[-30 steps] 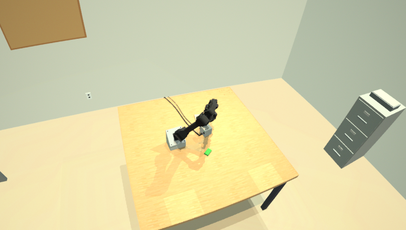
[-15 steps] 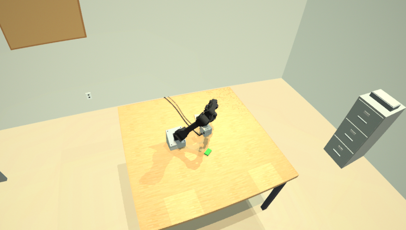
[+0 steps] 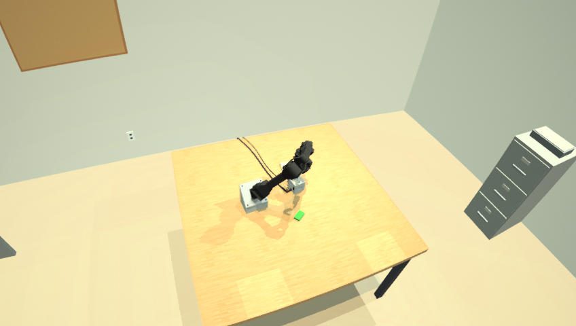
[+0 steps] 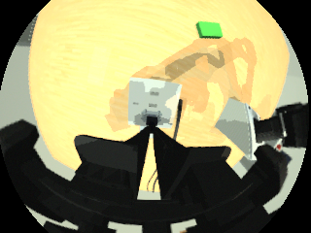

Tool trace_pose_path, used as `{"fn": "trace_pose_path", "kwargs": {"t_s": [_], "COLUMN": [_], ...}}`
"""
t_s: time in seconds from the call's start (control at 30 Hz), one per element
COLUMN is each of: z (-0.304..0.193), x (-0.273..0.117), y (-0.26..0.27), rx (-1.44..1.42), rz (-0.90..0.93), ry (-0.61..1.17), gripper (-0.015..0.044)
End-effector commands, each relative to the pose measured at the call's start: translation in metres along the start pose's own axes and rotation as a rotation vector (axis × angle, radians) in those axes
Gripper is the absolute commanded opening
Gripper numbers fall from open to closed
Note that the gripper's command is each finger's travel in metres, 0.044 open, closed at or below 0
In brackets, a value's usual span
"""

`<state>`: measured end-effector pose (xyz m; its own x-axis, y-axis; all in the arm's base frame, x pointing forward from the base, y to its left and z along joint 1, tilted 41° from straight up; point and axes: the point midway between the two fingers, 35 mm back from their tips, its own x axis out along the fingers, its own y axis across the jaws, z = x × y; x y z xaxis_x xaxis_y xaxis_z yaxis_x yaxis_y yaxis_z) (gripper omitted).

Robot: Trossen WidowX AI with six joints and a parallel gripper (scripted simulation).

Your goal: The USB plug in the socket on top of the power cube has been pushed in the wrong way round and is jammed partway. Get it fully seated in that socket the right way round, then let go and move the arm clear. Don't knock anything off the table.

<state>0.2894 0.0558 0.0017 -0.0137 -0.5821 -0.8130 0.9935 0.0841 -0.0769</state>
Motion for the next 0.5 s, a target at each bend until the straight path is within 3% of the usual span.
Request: {"fn": "trace_pose_path", "kwargs": {"t_s": [0.0,0.47], "z": [0.0003,0.0004], "x": [0.0005,0.0022], "y": [0.0004,0.0004], "rx": [-0.004,-0.004], "rz": [0.003,0.003], "ry": [-0.002,-0.002], "gripper": [0.0000,0.0000]}}
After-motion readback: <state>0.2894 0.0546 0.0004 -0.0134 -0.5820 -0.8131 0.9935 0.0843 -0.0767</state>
